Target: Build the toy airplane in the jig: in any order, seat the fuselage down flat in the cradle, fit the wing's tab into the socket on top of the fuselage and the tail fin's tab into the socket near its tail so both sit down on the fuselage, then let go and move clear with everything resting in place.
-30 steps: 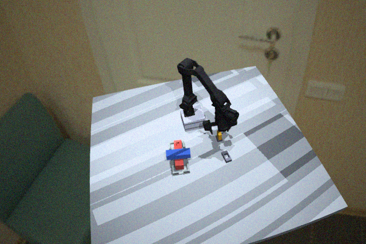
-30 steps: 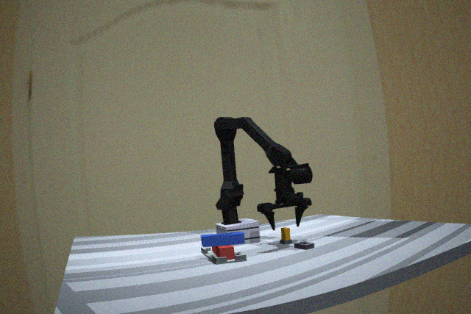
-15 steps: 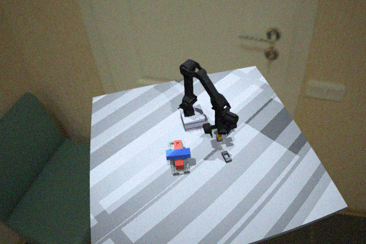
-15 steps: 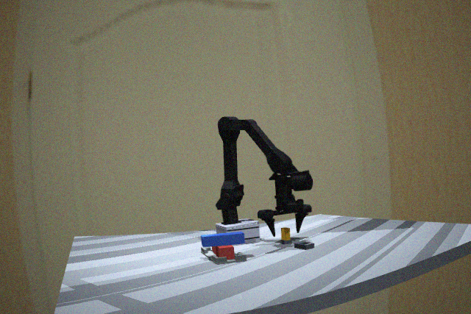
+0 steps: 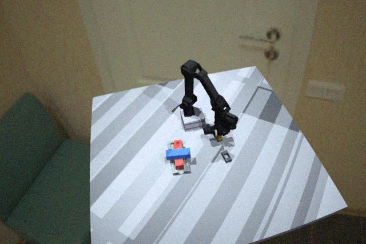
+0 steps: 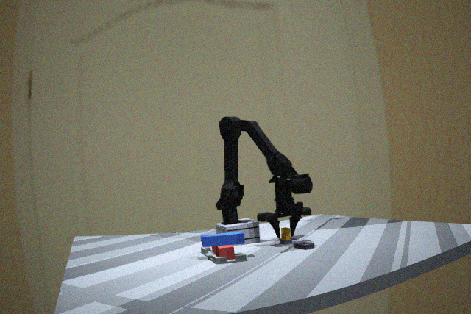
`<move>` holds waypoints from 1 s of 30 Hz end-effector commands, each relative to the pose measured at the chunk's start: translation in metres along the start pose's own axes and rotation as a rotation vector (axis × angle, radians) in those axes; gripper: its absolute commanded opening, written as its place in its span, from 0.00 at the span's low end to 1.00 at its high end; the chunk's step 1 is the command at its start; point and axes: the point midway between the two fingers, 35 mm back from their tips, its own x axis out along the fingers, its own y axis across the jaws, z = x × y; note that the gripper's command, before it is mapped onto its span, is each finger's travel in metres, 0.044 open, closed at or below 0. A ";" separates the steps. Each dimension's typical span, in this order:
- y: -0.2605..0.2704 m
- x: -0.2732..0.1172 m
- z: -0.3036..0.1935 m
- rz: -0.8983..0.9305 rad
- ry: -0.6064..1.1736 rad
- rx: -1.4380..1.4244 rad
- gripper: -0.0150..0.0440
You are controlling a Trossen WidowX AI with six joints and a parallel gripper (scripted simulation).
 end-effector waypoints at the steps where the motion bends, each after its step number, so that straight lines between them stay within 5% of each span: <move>1: 0.000 0.000 0.000 0.001 0.000 -0.004 0.47; 4: 0.000 0.000 0.000 0.001 0.000 -0.004 0.33; 11: 0.000 0.000 0.000 0.001 0.000 -0.004 0.25; 30: 0.007 -0.041 0.005 -0.019 -0.011 0.012 0.25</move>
